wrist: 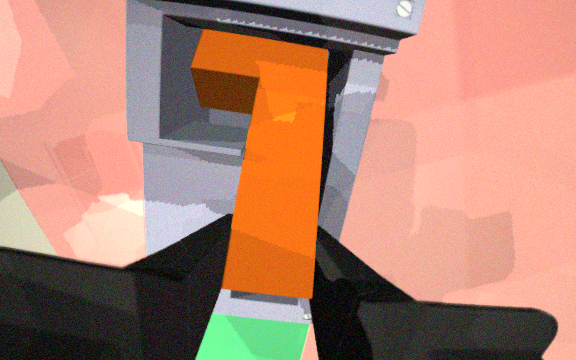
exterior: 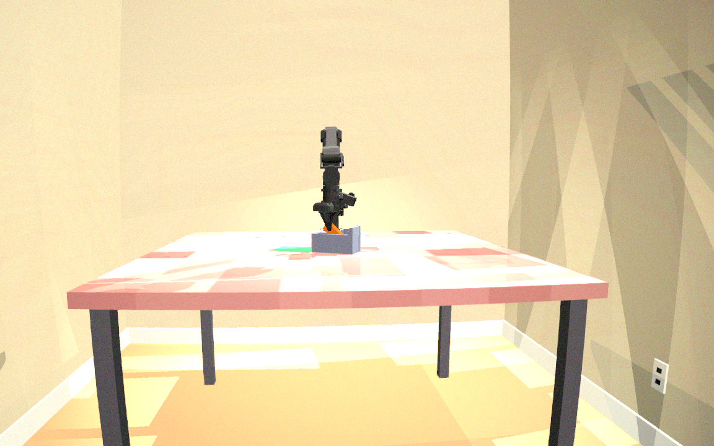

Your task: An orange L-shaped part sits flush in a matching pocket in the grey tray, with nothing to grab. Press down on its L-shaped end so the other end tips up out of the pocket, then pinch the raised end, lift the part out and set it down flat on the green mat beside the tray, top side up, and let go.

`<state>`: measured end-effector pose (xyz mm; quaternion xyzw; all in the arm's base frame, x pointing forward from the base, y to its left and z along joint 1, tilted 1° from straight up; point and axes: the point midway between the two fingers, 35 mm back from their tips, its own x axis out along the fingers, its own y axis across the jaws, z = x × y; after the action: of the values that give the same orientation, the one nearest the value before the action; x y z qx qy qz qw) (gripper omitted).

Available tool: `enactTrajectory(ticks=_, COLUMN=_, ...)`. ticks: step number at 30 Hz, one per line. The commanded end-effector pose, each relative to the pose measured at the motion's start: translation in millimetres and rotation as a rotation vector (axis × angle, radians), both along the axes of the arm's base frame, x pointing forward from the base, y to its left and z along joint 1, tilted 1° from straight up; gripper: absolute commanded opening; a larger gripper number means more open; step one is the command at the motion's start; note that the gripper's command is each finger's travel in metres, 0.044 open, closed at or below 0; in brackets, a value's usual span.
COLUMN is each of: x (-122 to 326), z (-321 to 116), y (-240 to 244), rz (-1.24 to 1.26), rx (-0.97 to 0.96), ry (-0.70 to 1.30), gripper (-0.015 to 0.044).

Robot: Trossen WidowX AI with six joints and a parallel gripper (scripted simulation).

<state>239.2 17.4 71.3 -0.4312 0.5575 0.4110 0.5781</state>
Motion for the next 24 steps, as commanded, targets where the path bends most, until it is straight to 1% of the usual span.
enactTrajectory(ticks=1, x=2.2, z=8.7, y=0.4, rz=0.004, rx=0.002, ry=-0.013, gripper=0.0000)
enactTrajectory(ticks=24, x=-0.1, z=44.1, y=0.5, rz=0.006, rx=0.002, ry=-0.011, gripper=0.0000)
